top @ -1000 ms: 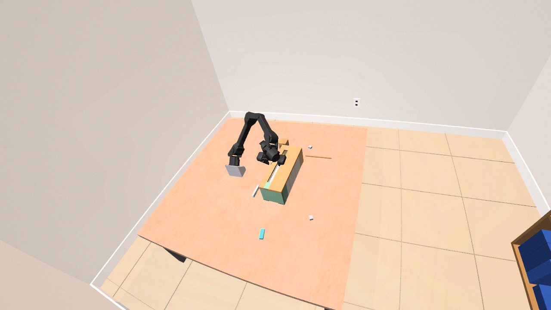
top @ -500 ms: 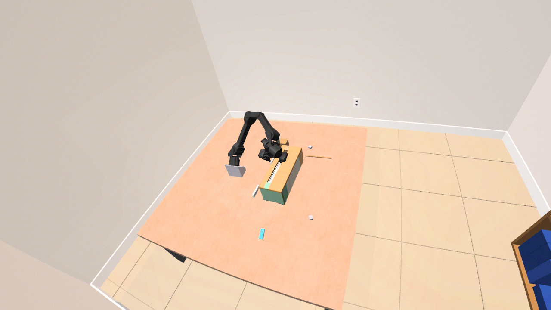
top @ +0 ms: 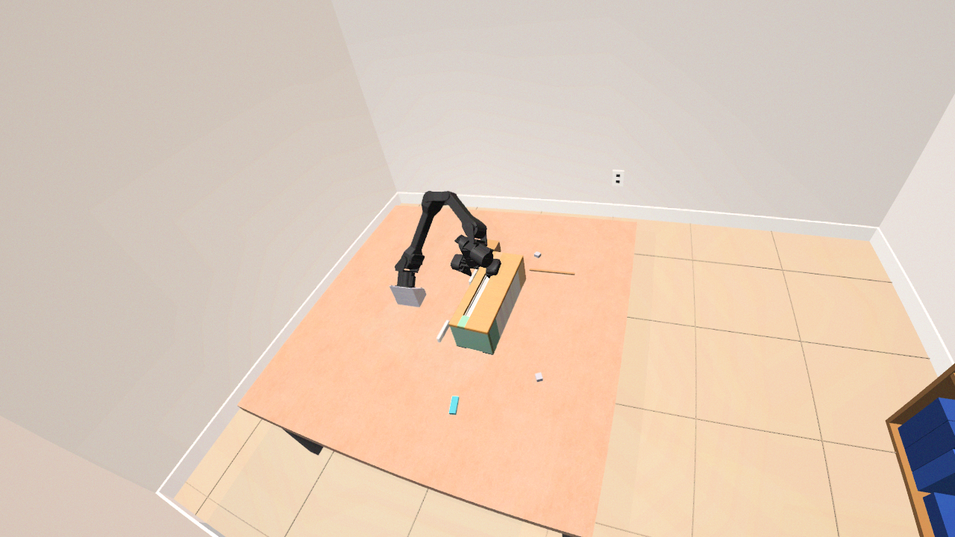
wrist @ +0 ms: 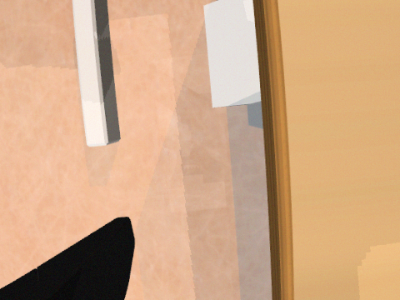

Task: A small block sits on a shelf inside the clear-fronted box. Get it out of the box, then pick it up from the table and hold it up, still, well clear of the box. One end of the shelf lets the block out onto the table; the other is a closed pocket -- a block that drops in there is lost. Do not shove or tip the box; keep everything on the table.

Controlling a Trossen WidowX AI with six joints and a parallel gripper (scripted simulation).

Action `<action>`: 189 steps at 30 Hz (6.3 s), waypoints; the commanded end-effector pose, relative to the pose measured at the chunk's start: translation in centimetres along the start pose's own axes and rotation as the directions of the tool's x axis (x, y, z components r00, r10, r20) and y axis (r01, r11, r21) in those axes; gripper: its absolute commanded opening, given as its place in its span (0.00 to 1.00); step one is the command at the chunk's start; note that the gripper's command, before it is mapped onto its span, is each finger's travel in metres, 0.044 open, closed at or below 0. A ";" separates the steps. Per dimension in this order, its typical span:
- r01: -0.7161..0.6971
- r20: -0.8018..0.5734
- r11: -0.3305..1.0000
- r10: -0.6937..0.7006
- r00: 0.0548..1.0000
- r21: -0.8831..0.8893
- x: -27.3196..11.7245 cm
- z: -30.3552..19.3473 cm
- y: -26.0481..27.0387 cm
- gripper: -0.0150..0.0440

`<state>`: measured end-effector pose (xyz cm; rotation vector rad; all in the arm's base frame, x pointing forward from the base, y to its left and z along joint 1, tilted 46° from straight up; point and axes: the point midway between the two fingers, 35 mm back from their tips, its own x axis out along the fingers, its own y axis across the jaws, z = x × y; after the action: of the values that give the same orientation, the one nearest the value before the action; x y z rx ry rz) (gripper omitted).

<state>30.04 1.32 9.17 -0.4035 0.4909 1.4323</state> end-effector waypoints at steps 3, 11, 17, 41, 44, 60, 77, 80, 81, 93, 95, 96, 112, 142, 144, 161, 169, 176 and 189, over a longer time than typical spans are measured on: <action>-0.006 0.004 1.000 0.006 1.000 0.003 0.5 1.2 0.1 0.93; -0.006 0.005 1.000 0.006 1.000 0.003 0.7 2.5 0.1 0.93; -0.006 0.005 1.000 0.006 1.000 0.003 0.9 3.4 0.1 0.93; 0.023 0.002 0.994 -0.024 1.000 0.105 -5.2 5.5 0.2 0.93; 0.048 -0.012 0.999 -0.048 0.999 0.006 -4.8 5.5 0.4 0.84; -0.194 -0.184 0.015 -0.390 0.902 -0.981 -5.8 8.3 4.6 0.74; -0.205 -0.195 0.015 -0.385 0.902 -0.979 -0.6 7.1 4.3 0.74; -0.194 -0.184 0.013 -0.391 0.902 -0.981 2.7 6.7 4.6 0.74; -0.191 -0.181 0.013 -0.392 0.902 -0.981 3.2 6.6 4.7 0.74; -0.192 -0.181 0.013 -0.391 0.902 -0.981 4.1 6.4 4.7 0.74; -0.192 -0.182 0.013 -0.391 0.902 -0.981 4.4 6.3 4.7 0.74; -0.192 -0.182 0.013 -0.391 0.902 -0.981 4.5 6.3 4.6 0.74; -0.193 -0.182 0.012 -0.391 0.902 -0.981 7.1 5.8 4.6 0.74; -0.183 -0.183 0.040 -0.416 0.891 -0.982 8.6 5.3 4.4 0.25; -0.183 -0.186 0.048 -0.423 0.887 -0.982 8.0 5.3 4.2 0.25; -0.190 -0.176 0.005 -0.398 0.900 -0.982 3.0 6.9 4.6 0.25; -0.100 -0.179 0.216 -0.387 0.904 -0.971 2.6 6.5 4.7 0.25; 0.017 -0.181 0.469 -0.374 0.910 -0.883 2.2 6.1 4.8 0.25; 0.213 -0.178 0.824 -0.351 0.919 -0.525 1.4 5.5 5.1 0.25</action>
<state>25.45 6.23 12.92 -1.1812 0.1745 1.2280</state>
